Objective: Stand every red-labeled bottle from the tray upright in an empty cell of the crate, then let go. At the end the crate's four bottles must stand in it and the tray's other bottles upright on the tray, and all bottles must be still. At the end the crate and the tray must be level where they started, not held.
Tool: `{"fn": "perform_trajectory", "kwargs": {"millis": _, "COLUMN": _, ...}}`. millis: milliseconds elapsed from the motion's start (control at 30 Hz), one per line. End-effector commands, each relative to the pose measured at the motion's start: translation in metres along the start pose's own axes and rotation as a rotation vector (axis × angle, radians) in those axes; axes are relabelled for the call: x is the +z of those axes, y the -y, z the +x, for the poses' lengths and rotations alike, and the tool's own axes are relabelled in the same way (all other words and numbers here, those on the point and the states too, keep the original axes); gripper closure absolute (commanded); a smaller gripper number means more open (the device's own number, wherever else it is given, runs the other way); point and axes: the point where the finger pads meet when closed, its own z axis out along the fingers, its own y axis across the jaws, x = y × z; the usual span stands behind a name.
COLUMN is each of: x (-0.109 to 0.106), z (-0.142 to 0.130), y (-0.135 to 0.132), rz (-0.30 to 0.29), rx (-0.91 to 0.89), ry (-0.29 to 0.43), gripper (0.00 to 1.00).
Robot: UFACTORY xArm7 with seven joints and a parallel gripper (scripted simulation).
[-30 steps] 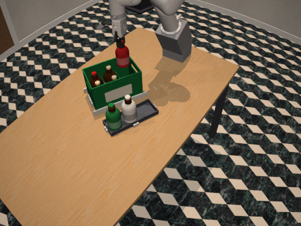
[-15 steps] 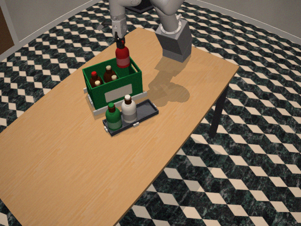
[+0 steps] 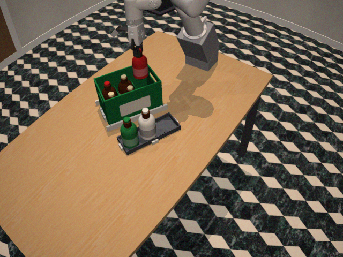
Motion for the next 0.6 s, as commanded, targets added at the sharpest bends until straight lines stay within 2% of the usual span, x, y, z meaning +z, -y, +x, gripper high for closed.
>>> {"fn": "perform_trajectory", "kwargs": {"millis": 0, "x": 0.004, "z": 0.001, "y": 0.001, "rz": 0.003, "rx": 0.0, "ry": -0.003, "gripper": 1.0}}
{"fn": "perform_trajectory", "kwargs": {"millis": 567, "x": 0.019, "z": 0.001, "y": 0.001, "rz": 0.003, "rx": 0.0, "ry": -0.003, "gripper": 1.0}}
